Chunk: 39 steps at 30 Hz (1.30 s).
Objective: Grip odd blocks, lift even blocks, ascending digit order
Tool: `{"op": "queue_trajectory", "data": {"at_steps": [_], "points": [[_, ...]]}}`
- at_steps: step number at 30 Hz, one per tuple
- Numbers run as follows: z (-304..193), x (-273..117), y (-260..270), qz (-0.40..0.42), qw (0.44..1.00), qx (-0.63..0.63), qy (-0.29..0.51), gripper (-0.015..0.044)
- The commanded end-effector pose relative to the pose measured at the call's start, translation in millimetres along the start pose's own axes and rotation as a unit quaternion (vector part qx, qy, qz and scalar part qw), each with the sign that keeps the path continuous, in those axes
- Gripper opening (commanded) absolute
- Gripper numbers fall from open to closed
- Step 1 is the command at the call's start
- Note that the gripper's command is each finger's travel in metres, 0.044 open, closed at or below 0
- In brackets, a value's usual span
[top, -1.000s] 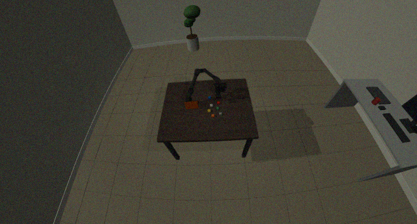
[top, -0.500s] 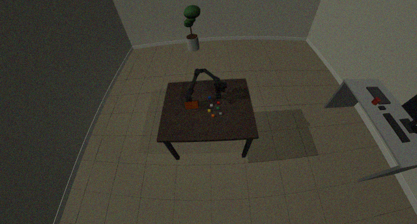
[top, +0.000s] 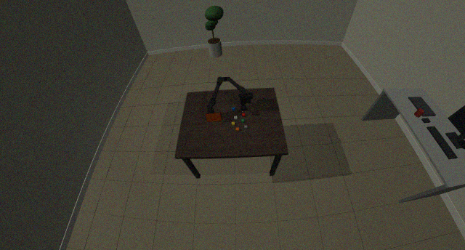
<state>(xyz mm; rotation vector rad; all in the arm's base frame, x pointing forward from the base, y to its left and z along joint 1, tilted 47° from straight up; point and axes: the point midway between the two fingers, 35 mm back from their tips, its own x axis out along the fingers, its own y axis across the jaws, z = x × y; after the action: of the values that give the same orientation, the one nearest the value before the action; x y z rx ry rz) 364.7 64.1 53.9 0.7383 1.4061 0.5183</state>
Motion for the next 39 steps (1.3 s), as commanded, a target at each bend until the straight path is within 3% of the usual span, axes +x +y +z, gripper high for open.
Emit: {"op": "queue_trajectory", "data": {"at_steps": [1, 10, 20, 22, 27, 31, 39], "points": [[0, 1, 0, 0.001, 1.000, 0.003, 0.001, 0.0172], [0, 1, 0, 0.001, 1.000, 0.003, 0.001, 0.0400], [0, -35, -1, 0.000, 1.000, 0.003, 0.001, 0.0400], [1, -45, -1, -0.001, 1.000, 0.004, 0.001, 0.0348], [1, -113, -1, -0.002, 1.000, 0.004, 0.001, 0.0216], [0, -116, -1, -0.001, 1.000, 0.004, 0.001, 0.0120], [0, -116, -1, -0.001, 1.000, 0.004, 0.001, 0.0120]]}}
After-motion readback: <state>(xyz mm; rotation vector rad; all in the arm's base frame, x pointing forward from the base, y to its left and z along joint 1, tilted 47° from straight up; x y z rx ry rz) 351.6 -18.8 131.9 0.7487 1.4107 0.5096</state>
